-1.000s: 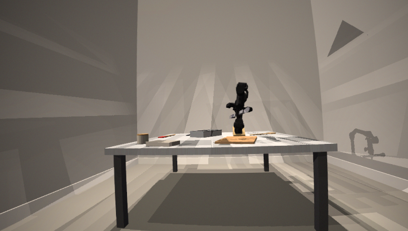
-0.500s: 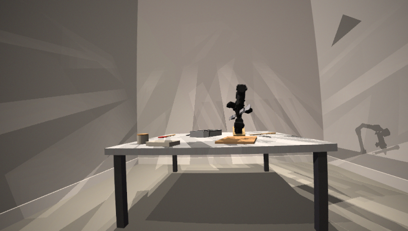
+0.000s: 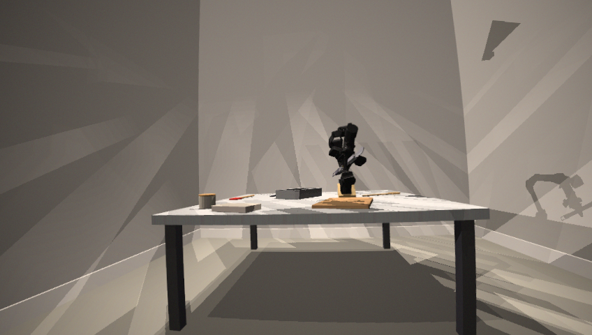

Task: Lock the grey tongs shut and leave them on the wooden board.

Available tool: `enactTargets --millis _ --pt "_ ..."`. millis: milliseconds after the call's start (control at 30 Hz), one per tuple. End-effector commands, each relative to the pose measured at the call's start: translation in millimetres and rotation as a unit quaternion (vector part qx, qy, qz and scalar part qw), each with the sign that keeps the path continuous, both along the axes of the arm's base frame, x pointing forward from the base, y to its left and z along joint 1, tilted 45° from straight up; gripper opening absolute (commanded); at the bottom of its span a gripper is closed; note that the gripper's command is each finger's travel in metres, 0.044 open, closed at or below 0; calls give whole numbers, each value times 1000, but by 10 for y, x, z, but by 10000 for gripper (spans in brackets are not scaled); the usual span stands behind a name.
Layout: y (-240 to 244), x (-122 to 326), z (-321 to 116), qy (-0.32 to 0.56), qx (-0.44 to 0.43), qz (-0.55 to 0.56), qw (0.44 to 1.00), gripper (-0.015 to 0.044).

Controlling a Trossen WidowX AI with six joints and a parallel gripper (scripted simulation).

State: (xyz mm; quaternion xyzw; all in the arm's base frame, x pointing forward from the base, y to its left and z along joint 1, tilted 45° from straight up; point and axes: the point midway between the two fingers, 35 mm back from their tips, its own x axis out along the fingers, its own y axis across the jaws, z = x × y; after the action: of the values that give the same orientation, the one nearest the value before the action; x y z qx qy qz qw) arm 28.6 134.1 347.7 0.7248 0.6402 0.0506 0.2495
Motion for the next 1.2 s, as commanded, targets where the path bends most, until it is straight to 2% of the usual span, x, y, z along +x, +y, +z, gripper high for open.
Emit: enactTargets --millis 0,667,1167 --pt "-5 14 7 8 22 -2 1000 -150" --pt "-12 48 -16 79 123 7 989 -150" --pt "3 91 -117 171 174 9 970 -150"
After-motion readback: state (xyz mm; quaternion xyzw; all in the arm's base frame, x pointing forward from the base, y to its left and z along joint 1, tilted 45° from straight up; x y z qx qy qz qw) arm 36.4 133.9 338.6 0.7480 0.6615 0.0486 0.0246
